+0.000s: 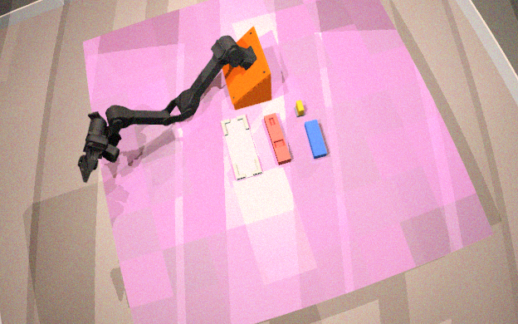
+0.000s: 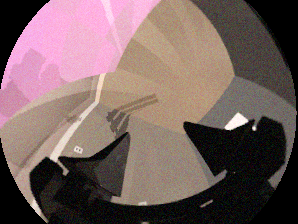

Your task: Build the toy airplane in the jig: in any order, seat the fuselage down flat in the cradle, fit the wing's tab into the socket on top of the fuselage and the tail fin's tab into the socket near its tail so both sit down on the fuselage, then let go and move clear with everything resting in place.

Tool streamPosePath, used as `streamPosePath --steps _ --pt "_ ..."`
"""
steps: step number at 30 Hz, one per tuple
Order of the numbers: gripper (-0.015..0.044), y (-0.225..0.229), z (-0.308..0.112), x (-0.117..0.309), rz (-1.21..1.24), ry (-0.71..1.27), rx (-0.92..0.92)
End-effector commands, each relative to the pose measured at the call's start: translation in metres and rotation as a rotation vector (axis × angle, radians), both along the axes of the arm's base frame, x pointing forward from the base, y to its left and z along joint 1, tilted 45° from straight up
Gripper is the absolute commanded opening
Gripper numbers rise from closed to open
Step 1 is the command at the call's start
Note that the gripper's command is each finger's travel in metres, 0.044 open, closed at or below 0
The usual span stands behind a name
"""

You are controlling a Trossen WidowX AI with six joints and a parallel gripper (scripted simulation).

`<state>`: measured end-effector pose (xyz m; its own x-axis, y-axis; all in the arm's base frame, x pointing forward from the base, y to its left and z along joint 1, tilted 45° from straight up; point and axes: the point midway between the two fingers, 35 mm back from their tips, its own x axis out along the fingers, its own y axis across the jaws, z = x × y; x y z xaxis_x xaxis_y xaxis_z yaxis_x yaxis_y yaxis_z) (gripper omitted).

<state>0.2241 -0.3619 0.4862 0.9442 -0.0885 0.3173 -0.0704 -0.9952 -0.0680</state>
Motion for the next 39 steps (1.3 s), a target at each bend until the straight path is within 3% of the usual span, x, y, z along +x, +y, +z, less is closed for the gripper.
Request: streamPosePath --steps 1,5,12,21,31,39 --pt "0.0426 0.0 0.0 0.0 0.0 0.0 0.0" --pt "0.044 0.011 0.017 -0.012 -0.032 -0.021 -0.067" --pt "0.044 0.069 0.076 -0.055 -0.162 -0.099 -0.354" --pt "0.044 0.185 0.136 -0.096 -0.317 -0.178 -0.808" --pt "0.044 0.326 0.152 -0.105 -0.472 -0.201 -1.332" --pt "0.044 0.437 0.12 -0.075 -0.484 -0.151 -1.695"
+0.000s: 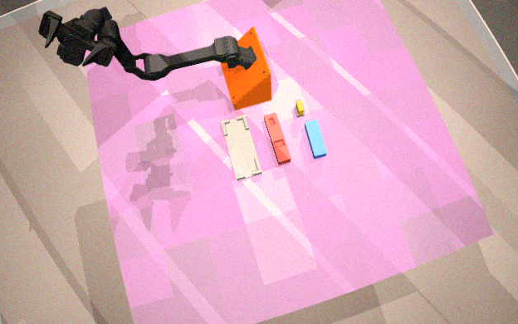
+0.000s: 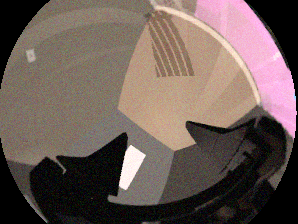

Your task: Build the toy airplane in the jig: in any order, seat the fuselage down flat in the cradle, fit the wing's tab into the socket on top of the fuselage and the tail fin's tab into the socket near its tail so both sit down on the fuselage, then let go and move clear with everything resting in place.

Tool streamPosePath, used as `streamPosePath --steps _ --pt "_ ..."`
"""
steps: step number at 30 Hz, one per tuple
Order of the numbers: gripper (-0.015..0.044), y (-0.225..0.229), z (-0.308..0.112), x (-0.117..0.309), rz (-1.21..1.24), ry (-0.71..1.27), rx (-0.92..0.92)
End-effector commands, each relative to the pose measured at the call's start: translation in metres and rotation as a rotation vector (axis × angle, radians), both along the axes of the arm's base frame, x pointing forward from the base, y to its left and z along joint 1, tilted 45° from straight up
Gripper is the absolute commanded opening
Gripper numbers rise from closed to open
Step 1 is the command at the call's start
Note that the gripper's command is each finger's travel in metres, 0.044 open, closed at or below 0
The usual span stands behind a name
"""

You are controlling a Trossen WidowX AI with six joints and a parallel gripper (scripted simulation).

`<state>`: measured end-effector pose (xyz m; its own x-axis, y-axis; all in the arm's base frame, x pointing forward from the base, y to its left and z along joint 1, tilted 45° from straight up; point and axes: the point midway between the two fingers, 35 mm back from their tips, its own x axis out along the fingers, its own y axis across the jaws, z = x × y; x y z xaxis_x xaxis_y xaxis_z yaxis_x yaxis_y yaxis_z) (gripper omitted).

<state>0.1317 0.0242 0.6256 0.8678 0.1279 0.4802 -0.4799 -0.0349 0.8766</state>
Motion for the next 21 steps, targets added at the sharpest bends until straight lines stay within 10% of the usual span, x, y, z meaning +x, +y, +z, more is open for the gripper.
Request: streamPosePath --steps 1,21 --pt "0.044 0.064 -0.025 0.023 -0.061 0.05 -0.216" --pt "0.044 0.192 -0.24 0.173 -0.242 0.454 -1.136"
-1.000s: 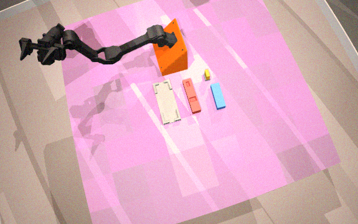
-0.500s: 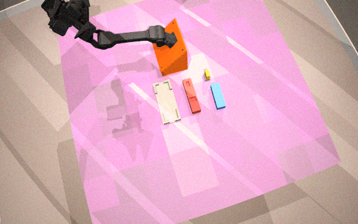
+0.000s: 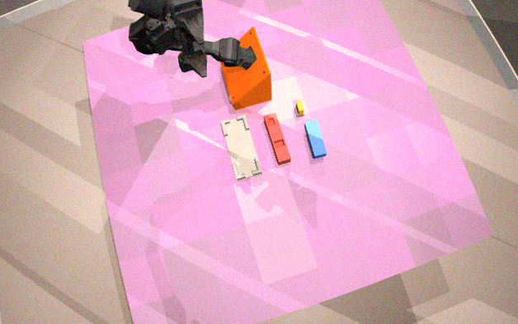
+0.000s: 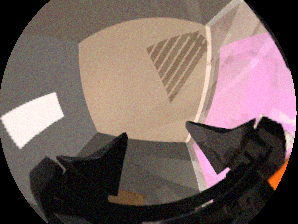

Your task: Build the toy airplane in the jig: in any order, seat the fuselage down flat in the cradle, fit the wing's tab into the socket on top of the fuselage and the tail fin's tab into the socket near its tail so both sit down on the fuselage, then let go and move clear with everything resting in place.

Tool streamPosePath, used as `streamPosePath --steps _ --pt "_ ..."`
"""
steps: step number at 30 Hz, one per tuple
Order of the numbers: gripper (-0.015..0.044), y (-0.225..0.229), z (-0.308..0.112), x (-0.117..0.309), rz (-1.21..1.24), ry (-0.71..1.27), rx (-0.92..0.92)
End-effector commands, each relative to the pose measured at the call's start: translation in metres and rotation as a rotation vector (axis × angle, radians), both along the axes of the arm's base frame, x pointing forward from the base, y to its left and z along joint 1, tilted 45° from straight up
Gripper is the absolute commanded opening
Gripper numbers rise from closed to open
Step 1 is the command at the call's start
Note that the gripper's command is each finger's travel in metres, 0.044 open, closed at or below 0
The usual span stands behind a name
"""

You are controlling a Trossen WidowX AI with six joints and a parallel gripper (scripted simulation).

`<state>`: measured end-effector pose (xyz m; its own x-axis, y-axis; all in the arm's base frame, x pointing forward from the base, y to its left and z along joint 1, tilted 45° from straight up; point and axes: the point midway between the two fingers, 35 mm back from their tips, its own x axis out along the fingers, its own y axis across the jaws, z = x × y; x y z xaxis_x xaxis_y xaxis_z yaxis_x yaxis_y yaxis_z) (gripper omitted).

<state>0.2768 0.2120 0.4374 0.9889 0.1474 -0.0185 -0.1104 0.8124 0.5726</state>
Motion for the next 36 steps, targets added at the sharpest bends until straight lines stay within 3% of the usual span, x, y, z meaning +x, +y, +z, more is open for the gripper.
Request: streamPosePath --steps 1,9,17,29,32,36 --pt "0.044 0.004 -0.066 0.035 -0.06 0.141 -0.202" --pt "0.044 -0.023 -0.18 0.078 -0.16 0.426 -0.501" --pt "0.044 -0.081 -0.292 0.088 -0.241 0.774 -0.763" --pt "0.044 -0.196 -0.427 0.023 -0.302 1.454 -1.073" --pt "0.044 -0.218 -0.444 -0.001 -0.298 1.609 -1.116" --pt "0.044 -0.22 -0.445 -0.003 -0.297 1.622 -1.119"
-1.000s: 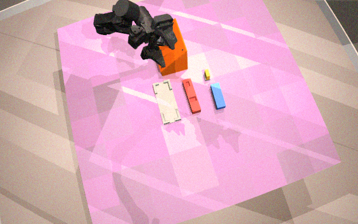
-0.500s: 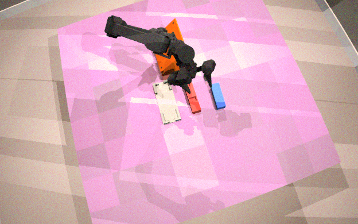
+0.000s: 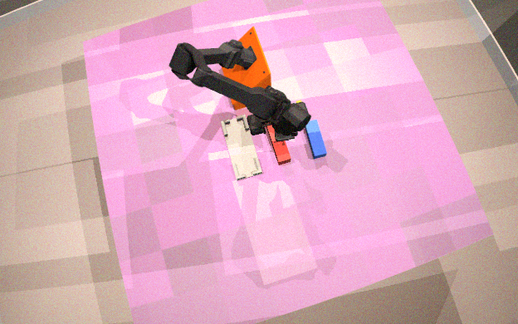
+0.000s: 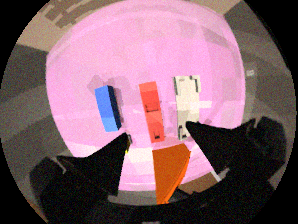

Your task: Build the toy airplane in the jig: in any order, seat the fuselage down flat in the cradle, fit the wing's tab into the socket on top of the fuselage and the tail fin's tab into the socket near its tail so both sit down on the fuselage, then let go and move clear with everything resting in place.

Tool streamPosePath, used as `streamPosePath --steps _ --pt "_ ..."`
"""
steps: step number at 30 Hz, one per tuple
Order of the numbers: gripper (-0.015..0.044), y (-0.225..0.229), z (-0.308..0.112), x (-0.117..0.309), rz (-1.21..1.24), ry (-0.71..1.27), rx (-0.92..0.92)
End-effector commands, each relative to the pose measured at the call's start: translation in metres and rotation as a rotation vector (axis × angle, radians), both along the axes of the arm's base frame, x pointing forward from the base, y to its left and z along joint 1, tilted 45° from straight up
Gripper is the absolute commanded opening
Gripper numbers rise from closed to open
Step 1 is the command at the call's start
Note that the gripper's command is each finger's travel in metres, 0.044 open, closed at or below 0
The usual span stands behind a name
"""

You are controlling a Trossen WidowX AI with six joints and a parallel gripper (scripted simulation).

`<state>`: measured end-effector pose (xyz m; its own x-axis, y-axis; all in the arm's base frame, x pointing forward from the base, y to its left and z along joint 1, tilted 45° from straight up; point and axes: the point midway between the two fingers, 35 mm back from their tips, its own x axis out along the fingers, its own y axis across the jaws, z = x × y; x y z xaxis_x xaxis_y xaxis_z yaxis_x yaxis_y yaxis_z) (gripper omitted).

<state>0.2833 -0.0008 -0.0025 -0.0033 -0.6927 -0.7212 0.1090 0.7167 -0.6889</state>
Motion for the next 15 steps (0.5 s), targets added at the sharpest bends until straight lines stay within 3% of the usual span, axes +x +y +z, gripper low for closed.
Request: streamPosePath --steps 1,7,11,15 --pt "0.044 -0.007 -0.005 -0.009 -0.013 0.061 -0.012" --pt "0.044 -0.009 -0.008 -0.009 -0.013 0.061 -0.011" --pt "0.044 -0.042 -0.041 -0.012 -0.013 0.061 -0.013" --pt "0.044 -0.045 -0.043 -0.012 -0.013 0.061 -0.014"
